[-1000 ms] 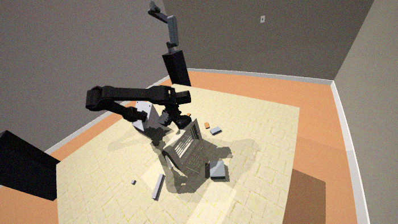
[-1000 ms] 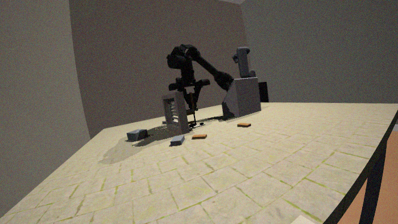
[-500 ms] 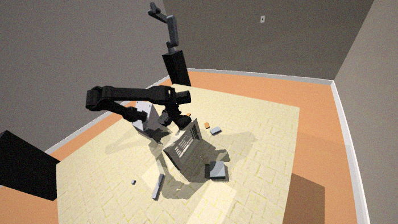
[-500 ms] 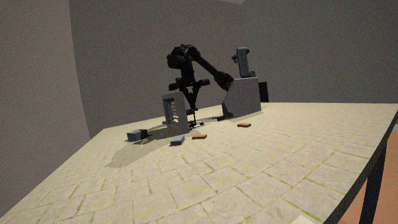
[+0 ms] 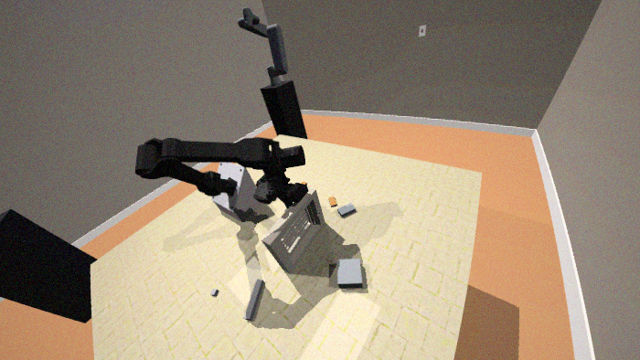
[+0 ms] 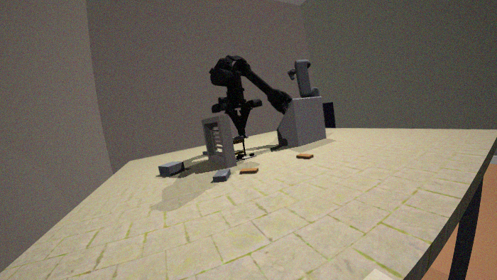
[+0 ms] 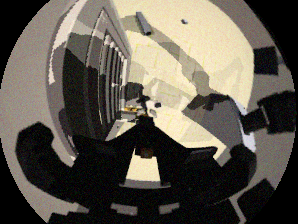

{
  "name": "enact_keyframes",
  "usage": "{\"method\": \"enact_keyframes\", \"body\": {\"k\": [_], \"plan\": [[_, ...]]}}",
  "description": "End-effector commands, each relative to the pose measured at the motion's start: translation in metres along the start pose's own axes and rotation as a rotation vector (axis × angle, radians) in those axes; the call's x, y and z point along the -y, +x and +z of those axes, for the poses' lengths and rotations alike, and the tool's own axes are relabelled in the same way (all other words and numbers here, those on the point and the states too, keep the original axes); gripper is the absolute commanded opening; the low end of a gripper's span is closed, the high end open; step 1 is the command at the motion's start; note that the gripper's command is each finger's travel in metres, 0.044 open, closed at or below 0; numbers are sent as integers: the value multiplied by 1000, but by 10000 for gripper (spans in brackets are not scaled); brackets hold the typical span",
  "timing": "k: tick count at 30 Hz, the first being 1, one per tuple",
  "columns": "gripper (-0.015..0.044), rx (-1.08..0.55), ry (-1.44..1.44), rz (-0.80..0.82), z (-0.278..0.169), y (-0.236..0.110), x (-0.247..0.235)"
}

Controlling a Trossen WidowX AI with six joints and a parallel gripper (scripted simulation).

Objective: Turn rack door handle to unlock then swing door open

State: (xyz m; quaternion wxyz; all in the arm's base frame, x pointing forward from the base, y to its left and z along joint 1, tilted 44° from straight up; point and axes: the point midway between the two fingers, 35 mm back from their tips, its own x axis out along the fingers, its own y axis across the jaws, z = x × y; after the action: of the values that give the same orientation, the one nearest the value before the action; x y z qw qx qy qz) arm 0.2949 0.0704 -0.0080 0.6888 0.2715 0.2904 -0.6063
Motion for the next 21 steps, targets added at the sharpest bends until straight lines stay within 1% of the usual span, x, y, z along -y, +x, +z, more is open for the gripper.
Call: {"method": "enact_keyframes", "body": {"k": [1, 21], "plan": [[12, 4, -98, -4, 3, 0, 6], [12, 3, -518, -6, 25, 0, 40]]}}
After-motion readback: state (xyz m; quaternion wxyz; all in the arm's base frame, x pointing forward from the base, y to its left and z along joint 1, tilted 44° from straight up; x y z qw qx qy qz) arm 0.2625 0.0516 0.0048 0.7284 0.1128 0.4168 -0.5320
